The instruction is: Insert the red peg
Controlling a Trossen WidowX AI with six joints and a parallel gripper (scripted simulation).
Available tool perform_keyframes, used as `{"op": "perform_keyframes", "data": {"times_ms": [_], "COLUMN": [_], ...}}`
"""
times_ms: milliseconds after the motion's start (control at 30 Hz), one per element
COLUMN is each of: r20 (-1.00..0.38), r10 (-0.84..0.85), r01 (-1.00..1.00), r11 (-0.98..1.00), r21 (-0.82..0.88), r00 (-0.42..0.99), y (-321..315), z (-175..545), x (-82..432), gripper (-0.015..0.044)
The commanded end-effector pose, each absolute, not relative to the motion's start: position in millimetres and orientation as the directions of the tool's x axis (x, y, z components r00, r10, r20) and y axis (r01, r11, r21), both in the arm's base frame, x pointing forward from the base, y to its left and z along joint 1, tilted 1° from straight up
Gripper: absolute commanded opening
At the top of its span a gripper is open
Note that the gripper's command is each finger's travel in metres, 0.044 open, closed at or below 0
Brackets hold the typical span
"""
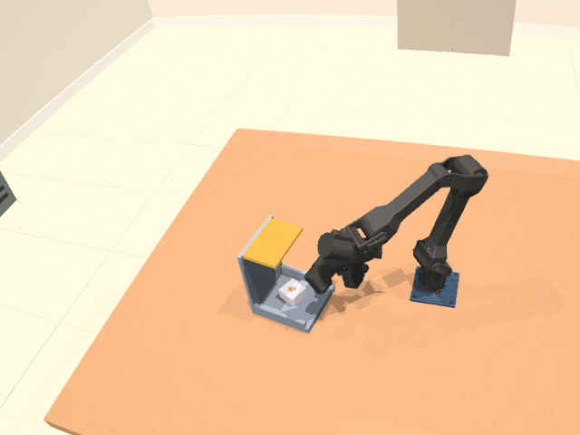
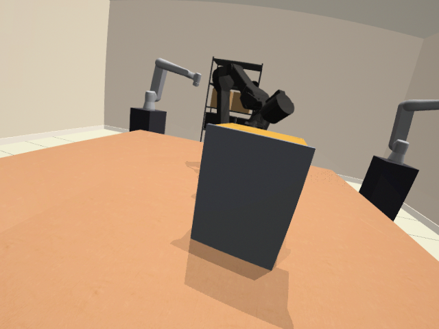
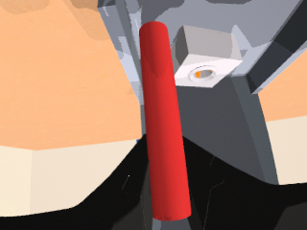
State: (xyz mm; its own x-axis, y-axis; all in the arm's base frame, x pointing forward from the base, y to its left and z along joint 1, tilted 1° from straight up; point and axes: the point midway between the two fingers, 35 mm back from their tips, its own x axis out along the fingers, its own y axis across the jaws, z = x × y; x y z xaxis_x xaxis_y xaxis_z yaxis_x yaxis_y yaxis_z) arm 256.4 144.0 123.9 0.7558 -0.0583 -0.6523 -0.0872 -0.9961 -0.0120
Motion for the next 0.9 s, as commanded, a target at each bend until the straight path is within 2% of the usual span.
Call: {"op": "perform_keyframes", "data": {"times_ms": [0, 633, 867], "r20": [-0.647, -0.639, -0.637], "r10": [-0.057, -0.054, -0.053], "r01": [-0.091, -0.088, -0.088], "r11": [-0.996, -0.996, -0.996], "r21": [-0.02, -0.022, -0.022], "r00": [0.761, 0.768, 0.769], "y": [152, 185, 186], "z": [125, 119, 120], "x": [259, 264, 280], "gripper": [0.0, 0.0, 0.0]}}
